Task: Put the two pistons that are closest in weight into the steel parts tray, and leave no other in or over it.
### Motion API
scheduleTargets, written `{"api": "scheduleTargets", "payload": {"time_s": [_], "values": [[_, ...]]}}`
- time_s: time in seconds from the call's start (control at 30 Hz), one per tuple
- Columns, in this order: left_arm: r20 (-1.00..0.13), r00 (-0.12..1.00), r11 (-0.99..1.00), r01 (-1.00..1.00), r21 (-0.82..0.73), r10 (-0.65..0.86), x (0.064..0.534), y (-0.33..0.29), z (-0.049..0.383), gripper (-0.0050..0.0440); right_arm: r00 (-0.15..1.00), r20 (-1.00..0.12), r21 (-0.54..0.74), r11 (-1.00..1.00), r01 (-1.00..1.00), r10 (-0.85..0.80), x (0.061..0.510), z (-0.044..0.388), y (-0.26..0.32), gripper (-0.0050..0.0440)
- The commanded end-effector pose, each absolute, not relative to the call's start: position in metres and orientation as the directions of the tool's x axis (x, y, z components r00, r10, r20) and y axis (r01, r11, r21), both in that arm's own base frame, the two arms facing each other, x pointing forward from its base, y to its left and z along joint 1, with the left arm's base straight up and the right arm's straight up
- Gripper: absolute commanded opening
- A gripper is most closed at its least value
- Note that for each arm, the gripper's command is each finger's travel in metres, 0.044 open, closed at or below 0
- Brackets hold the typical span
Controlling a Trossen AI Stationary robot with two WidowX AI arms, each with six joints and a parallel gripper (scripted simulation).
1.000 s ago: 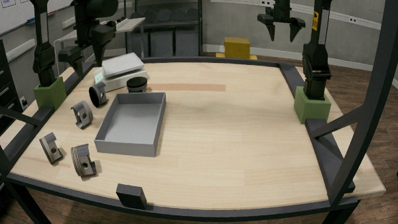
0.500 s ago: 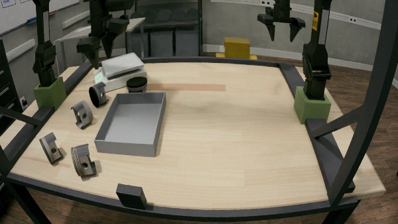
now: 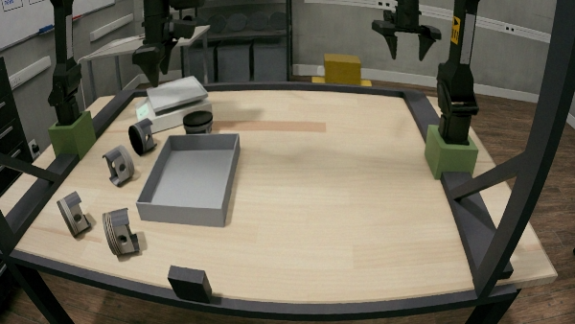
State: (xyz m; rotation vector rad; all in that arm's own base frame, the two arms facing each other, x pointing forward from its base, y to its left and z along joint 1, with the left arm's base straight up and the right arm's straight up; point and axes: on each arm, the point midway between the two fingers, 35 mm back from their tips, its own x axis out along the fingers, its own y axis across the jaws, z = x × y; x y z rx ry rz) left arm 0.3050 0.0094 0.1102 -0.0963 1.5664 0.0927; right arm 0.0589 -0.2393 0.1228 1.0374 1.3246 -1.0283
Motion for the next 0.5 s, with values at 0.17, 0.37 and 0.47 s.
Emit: {"api": "scheduleTargets", "payload": {"time_s": [0.17, 0.37, 0.47], "values": [[-0.999, 0.032, 0.968, -0.250, -0.004, 0.004, 0.297, 0.055, 0.118, 0.0378, 0.005, -1.000, 0.000, 0.243, 0.970, -0.020, 0.061, 0.131, -0.244, 0.0400], [-1.000, 0.030, 0.942, -0.335, -0.005, 0.006, 0.291, 0.074, 0.117, 0.0378, 0.005, -1.000, 0.000, 0.243, 0.970, -0.020, 0.061, 0.131, -0.244, 0.0400], [-1.000, 0.030, 0.922, -0.387, -0.007, 0.005, 0.285, 0.088, 0.117, 0.0378, 0.005, -1.000, 0.000, 0.243, 0.970, -0.020, 0.061, 0.131, -0.244, 0.0400]]}}
